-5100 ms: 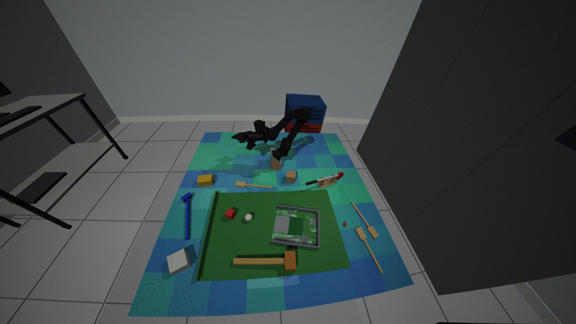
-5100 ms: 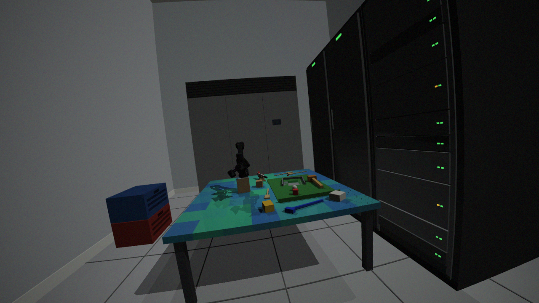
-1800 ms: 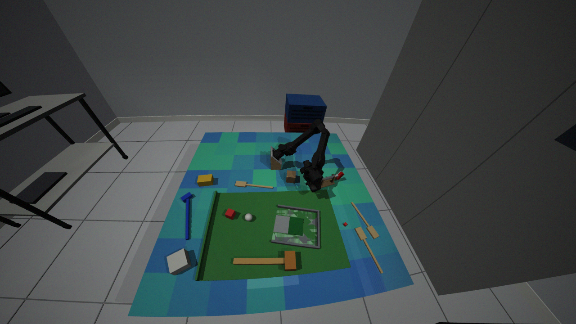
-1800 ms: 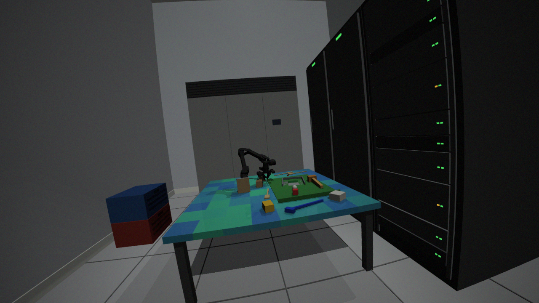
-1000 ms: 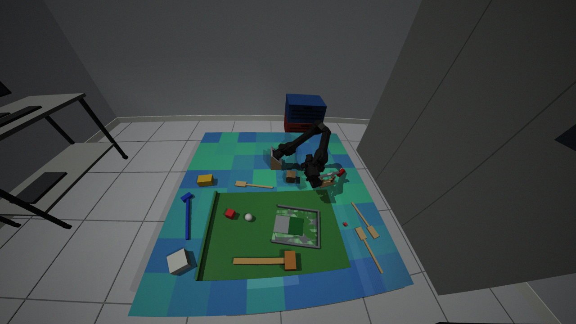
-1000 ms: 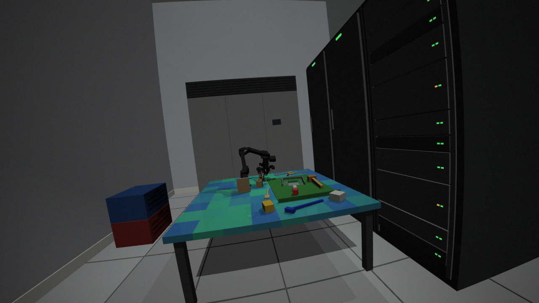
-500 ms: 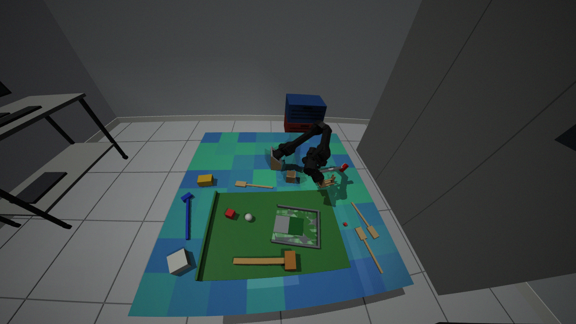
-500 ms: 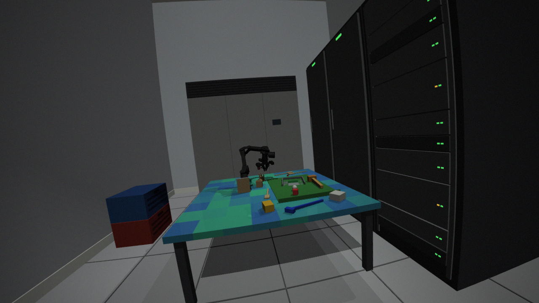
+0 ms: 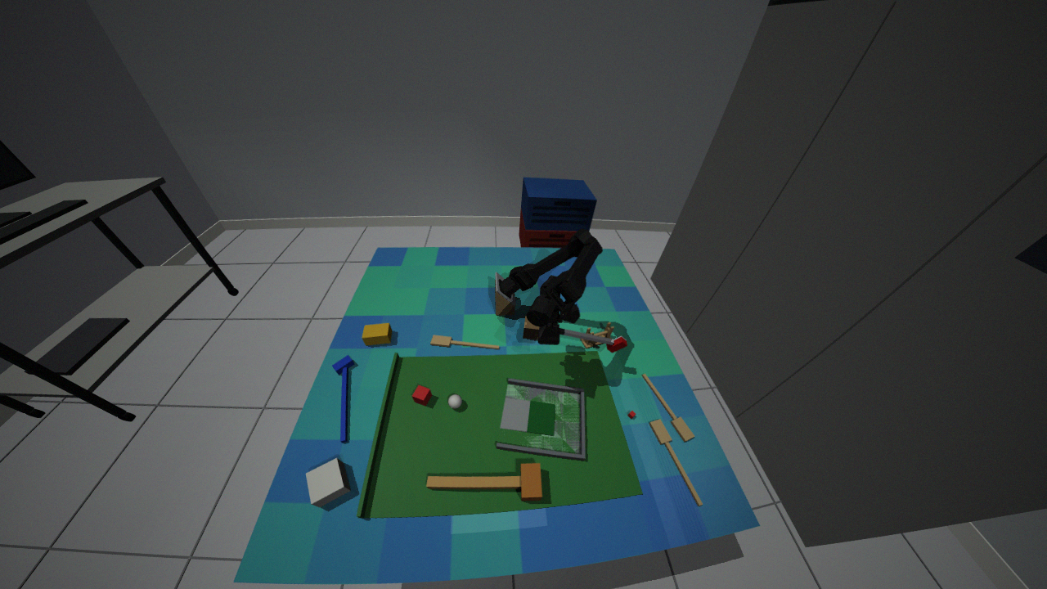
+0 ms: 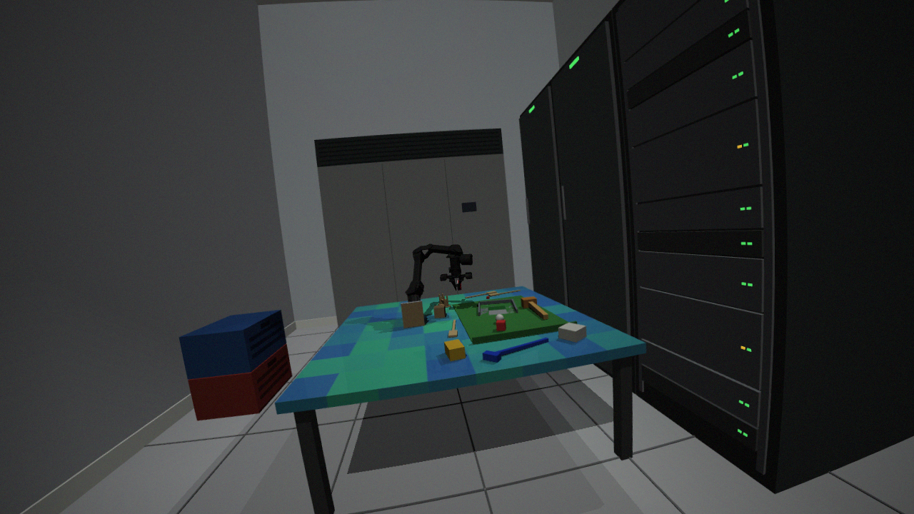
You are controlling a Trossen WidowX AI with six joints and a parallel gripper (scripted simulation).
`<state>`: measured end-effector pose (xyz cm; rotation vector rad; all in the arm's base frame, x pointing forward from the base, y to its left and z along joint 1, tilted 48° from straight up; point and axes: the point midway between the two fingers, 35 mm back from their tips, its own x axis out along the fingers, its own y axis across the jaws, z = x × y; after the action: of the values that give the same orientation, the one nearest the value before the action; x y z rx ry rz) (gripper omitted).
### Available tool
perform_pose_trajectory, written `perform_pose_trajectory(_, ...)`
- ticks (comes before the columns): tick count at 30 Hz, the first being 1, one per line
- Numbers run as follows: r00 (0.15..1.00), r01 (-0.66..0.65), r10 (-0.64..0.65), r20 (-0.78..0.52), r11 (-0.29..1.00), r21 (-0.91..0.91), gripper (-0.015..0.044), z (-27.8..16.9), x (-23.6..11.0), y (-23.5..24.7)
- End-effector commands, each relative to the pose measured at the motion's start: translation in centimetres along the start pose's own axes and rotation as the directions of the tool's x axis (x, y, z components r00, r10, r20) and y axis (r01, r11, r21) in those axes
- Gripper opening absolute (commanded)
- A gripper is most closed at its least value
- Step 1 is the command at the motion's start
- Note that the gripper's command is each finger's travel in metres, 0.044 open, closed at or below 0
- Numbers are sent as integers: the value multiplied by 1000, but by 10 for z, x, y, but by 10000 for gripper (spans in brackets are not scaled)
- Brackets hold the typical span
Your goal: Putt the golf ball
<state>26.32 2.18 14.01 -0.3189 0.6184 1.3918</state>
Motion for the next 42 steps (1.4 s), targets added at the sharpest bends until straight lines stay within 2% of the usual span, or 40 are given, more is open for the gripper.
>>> perform_pose_trajectory(1,1000,26,-23,-21,991,129,0,-23,-9,-14)
perform_pose_trajectory(10,997,69,-49,-57,901,429,0,-77,-25,-32)
perform_pose_trajectory(19,994,106,-56,-95,723,683,0,-138,-39,-41)
perform_pose_trajectory(31,991,136,-47,-128,384,913,0,-222,-52,-35)
perform_pose_trajectory(42,990,137,-29,-136,21,990,0,-298,-53,-13)
